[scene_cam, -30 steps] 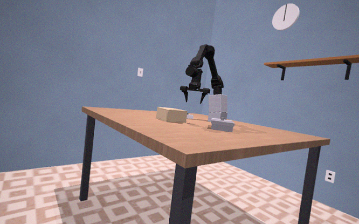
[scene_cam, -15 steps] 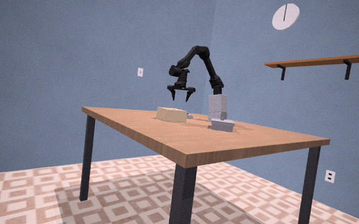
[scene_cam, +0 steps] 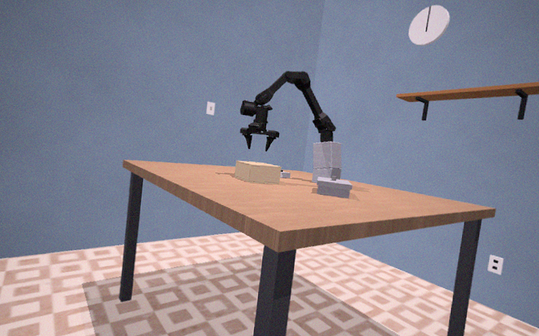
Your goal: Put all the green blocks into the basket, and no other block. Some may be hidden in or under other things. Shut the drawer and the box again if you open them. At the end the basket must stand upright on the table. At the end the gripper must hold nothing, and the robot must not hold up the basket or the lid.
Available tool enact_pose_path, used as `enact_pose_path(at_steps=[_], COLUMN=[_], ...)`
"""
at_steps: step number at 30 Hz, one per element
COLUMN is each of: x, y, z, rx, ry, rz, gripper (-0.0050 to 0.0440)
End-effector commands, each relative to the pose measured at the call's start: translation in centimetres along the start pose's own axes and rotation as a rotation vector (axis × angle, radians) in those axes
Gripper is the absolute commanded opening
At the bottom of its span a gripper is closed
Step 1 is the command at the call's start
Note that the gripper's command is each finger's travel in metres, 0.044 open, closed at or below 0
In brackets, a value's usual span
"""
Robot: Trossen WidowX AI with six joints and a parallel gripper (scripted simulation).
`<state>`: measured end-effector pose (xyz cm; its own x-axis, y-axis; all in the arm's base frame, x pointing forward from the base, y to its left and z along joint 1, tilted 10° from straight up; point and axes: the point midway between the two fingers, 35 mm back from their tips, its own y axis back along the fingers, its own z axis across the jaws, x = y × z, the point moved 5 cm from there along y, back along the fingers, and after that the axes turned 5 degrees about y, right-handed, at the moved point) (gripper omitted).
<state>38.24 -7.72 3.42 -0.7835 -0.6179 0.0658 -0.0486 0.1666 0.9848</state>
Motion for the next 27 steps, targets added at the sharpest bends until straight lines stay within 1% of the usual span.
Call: enact_pose_path(at_steps=[1, 5, 11, 24, 27], x=[3.8, 6.8, 6.8, 6.8, 6.8], y=[-0.1, -0.1, -0.1, -8.7, -9.0], z=[-2.4, -4.4, -4.4, -4.3, -4.3], rx=[-0.005, -0.005, -0.005, -0.005, -0.005], ry=[-0.023, -0.023, -0.023, -0.023, -0.023], rz=[0.003, 0.003, 0.003, 0.003, 0.003], gripper=[0.0440, 0.0440, 0.0440, 0.0440, 0.0440])
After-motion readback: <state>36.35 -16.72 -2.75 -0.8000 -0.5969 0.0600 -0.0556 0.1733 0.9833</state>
